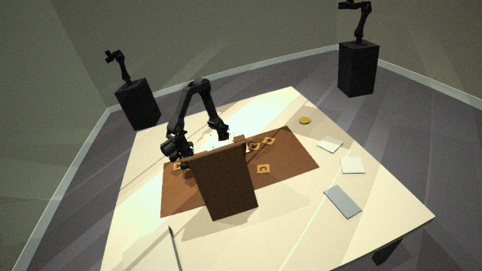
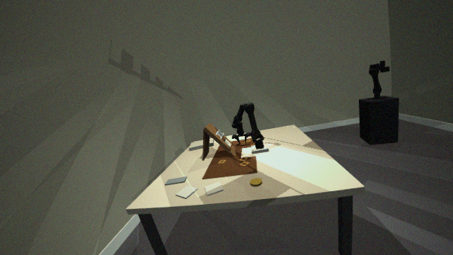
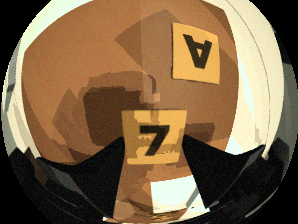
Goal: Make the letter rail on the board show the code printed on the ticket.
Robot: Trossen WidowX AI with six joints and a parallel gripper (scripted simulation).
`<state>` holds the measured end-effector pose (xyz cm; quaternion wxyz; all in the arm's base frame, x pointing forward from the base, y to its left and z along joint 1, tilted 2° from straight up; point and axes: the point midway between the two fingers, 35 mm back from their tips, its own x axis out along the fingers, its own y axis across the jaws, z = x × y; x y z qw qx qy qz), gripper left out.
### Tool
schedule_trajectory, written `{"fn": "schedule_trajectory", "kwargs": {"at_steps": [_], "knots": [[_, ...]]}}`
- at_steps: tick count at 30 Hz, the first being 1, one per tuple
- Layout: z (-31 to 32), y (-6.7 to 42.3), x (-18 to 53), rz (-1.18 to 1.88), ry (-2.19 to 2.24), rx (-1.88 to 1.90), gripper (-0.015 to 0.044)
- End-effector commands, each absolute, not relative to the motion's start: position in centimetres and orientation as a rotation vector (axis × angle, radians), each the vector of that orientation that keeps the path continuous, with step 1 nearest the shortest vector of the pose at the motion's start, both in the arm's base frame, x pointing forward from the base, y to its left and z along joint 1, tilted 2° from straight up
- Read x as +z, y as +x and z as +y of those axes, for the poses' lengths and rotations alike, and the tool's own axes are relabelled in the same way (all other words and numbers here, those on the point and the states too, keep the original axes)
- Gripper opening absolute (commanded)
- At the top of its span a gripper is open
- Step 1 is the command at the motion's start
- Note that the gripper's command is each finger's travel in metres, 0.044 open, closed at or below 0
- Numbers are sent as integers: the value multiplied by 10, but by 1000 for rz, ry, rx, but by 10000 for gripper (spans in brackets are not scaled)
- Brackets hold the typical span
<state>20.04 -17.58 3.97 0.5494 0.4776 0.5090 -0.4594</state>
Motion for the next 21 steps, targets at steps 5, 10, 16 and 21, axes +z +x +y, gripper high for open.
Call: {"fn": "schedule_trajectory", "kwargs": {"at_steps": [5,10,16,21], "knots": [[-176,200,44,1198,1130,-1093,0],[-175,200,46,1198,1130,-1093,0],[-175,200,48,1198,1130,-1093,0],[-175,200,50,1198,1130,-1093,0]]}}
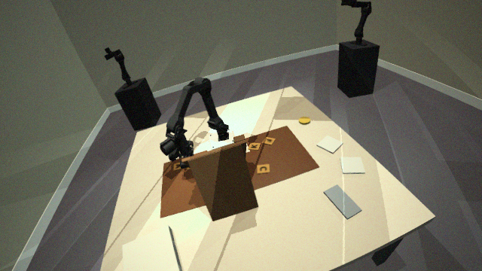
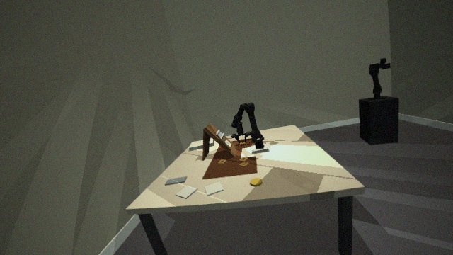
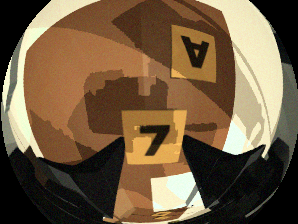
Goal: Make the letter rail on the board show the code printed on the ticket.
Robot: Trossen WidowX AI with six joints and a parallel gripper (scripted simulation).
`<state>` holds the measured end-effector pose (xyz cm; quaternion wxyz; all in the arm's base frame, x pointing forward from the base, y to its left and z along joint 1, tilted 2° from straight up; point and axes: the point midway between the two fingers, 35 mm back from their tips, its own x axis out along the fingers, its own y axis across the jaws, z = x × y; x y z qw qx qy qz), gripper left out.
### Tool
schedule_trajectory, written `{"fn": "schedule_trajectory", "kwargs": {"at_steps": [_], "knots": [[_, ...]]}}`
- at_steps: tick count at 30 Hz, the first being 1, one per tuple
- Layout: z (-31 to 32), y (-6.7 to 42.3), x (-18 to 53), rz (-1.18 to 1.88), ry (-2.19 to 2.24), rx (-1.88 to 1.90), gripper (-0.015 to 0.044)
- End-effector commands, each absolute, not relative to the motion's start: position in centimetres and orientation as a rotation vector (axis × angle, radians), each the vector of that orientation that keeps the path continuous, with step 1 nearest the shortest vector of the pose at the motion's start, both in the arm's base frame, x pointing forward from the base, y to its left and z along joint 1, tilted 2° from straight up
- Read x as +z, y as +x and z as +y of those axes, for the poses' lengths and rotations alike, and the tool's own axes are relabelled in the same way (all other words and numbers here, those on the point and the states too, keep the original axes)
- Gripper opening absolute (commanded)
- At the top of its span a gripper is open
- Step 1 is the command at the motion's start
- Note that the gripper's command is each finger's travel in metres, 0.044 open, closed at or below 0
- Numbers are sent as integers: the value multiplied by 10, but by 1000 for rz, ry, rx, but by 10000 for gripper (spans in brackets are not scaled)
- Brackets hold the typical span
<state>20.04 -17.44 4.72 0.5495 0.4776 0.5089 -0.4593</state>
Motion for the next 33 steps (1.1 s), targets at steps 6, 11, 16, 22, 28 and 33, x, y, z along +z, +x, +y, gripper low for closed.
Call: {"fn": "schedule_trajectory", "kwargs": {"at_steps": [6,11,16,22,28,33], "knots": [[-175,200,52,1198,1130,-1093,0],[-174,200,54,1198,1130,-1093,0],[-174,200,56,1198,1130,-1093,0],[-174,200,58,1198,1130,-1093,0],[-176,209,59,1197,1103,-1015,0],[-179,226,67,1175,1039,-873,0]]}}
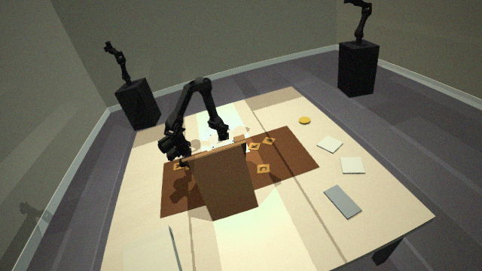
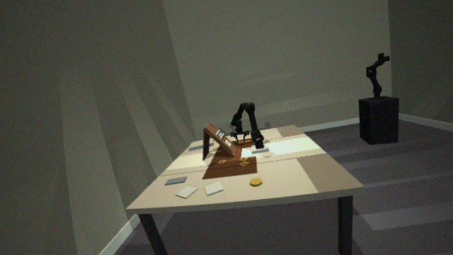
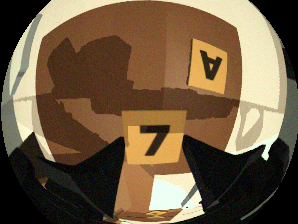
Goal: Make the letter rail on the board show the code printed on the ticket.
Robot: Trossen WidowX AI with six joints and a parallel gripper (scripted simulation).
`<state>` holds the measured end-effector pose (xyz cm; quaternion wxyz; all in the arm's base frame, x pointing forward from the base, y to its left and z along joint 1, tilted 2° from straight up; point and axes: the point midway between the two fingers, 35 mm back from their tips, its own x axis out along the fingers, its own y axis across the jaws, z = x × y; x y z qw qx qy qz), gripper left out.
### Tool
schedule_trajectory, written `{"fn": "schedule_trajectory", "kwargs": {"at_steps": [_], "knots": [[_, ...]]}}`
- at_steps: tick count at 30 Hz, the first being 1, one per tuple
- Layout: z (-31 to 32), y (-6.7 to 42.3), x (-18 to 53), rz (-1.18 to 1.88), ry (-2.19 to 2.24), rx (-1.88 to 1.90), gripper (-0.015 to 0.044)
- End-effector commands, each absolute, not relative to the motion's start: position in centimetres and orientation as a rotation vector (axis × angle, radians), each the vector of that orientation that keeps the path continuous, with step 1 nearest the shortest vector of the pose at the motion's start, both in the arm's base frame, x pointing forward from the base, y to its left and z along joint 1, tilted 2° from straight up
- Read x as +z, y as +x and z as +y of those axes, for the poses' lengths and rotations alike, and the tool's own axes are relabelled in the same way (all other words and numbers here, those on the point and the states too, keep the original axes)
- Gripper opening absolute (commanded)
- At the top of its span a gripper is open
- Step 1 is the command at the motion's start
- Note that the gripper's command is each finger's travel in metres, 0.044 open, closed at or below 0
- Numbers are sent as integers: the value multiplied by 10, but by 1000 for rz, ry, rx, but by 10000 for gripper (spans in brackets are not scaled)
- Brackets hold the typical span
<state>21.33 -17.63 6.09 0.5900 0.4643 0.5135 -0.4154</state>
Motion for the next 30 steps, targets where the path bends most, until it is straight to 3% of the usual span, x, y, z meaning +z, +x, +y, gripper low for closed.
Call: {"fn": "schedule_trajectory", "kwargs": {"at_steps": [1,30], "knots": [[-180,229,68,1170,1025,-845,0],[-196,314,138,881,450,-162,0]]}}
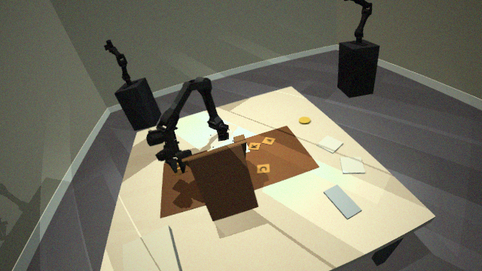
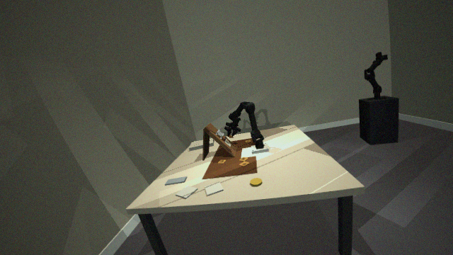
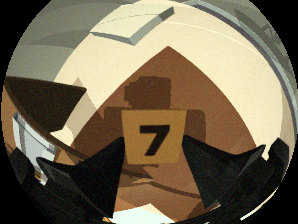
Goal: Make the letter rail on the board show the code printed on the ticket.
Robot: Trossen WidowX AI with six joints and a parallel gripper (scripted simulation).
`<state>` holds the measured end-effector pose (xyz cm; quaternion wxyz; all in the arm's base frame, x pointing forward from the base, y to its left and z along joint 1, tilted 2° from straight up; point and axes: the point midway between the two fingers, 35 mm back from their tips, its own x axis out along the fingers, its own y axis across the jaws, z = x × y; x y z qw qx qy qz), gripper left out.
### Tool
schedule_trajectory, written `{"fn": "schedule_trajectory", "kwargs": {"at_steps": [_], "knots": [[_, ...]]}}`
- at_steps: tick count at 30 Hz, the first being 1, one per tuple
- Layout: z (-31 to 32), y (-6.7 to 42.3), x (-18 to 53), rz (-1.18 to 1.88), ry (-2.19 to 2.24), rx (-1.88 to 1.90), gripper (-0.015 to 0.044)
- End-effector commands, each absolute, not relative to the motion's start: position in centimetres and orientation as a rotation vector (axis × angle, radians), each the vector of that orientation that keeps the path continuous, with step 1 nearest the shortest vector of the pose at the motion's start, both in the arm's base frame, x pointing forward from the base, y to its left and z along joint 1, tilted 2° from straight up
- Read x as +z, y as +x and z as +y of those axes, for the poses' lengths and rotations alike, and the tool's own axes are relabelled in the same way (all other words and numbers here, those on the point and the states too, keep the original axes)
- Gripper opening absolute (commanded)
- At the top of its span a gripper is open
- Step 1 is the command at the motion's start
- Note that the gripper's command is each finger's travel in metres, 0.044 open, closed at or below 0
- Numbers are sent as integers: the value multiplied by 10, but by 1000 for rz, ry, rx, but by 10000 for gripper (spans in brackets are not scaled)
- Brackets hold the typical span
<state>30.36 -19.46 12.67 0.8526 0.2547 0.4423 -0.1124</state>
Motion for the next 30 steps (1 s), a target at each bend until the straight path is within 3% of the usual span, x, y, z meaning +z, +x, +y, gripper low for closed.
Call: {"fn": "schedule_trajectory", "kwargs": {"at_steps": [1,20,30], "knots": [[-197,316,141,868,425,-143,0],[-198,353,201,581,-76,160,0],[-198,354,204,570,-94,169,0]]}}
